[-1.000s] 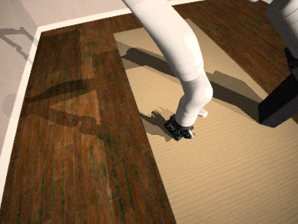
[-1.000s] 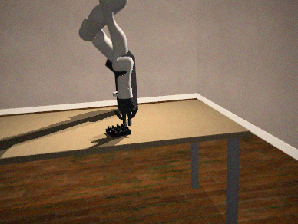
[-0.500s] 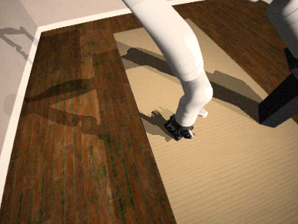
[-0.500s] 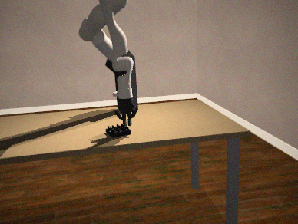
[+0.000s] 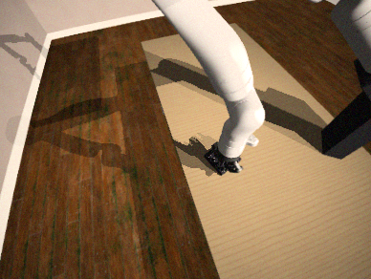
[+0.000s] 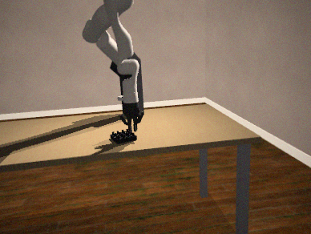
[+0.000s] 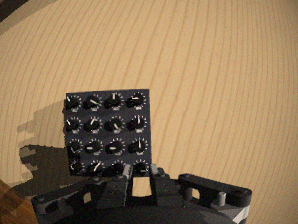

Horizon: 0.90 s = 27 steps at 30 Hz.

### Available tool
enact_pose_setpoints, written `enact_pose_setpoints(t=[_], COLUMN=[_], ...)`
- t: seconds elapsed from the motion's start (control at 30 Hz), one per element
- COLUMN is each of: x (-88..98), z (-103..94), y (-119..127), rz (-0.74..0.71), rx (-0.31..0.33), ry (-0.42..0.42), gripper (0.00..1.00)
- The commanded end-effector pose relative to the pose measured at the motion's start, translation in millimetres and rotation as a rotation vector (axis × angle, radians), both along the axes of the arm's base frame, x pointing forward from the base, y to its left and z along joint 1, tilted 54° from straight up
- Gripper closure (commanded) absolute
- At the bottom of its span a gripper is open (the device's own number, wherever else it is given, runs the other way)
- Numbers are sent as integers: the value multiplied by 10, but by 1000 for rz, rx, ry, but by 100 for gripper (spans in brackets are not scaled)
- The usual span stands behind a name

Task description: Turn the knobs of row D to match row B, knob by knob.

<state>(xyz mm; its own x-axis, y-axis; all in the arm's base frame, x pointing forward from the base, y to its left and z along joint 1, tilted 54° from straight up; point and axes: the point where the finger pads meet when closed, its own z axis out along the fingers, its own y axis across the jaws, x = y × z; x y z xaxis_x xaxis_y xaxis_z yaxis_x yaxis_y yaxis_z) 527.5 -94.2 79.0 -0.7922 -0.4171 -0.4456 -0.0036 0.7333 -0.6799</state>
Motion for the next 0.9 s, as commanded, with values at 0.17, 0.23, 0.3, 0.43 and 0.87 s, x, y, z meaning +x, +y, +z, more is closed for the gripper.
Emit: enact_pose_setpoints(t=[0.17, 0.23, 0.3, 0.43, 0.87], x=[10, 18, 27, 48, 85], z=[-7, -14, -23, -43, -78], y=[-3, -10, -18, -36, -69], rz=[1, 1, 1, 1, 1], rx=[0, 0, 0, 0, 0], ry=[0, 0, 0, 0, 0], gripper=[81, 81, 81, 81, 81])
